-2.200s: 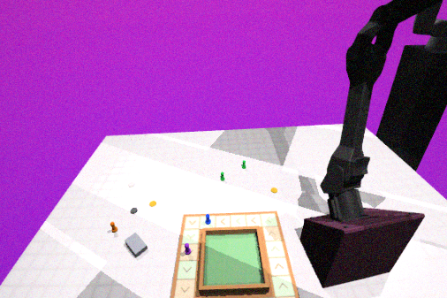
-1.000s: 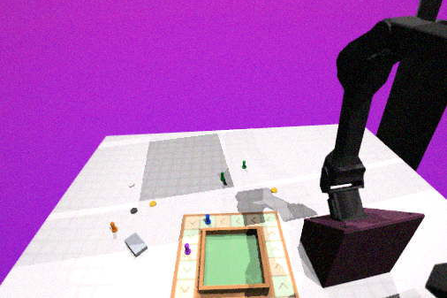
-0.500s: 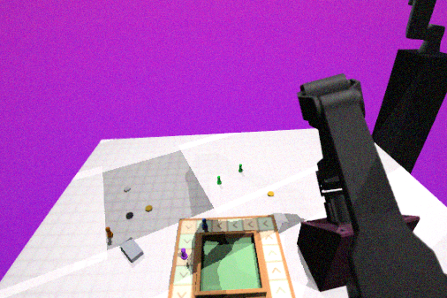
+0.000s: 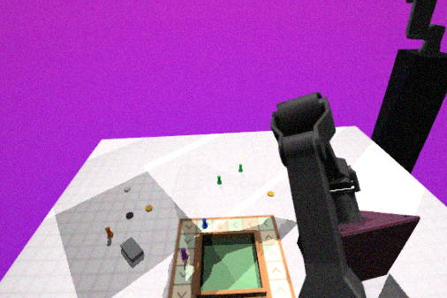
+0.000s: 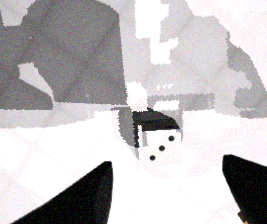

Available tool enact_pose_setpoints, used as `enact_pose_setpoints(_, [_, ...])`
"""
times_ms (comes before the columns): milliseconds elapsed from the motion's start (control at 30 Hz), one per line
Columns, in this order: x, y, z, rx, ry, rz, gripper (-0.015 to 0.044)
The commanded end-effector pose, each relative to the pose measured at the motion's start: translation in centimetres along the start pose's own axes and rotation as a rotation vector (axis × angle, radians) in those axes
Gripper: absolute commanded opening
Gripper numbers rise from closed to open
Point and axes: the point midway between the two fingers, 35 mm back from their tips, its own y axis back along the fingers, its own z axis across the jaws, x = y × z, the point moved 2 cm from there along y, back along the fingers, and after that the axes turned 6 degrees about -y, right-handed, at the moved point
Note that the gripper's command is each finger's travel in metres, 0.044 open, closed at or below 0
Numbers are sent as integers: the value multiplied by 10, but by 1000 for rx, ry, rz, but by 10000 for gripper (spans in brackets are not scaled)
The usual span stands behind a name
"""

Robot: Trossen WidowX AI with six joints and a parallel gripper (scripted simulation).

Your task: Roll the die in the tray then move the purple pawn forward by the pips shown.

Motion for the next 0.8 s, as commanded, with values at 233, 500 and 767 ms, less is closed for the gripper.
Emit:
enact_pose_setpoints(233, [4,-19,-2,2,7,10,275])
enact_pose_setpoints(500, [3,-32,-2,2,7,10,275])
enact_pose_setpoints(767, [4,-45,-2,3,6,10,275])
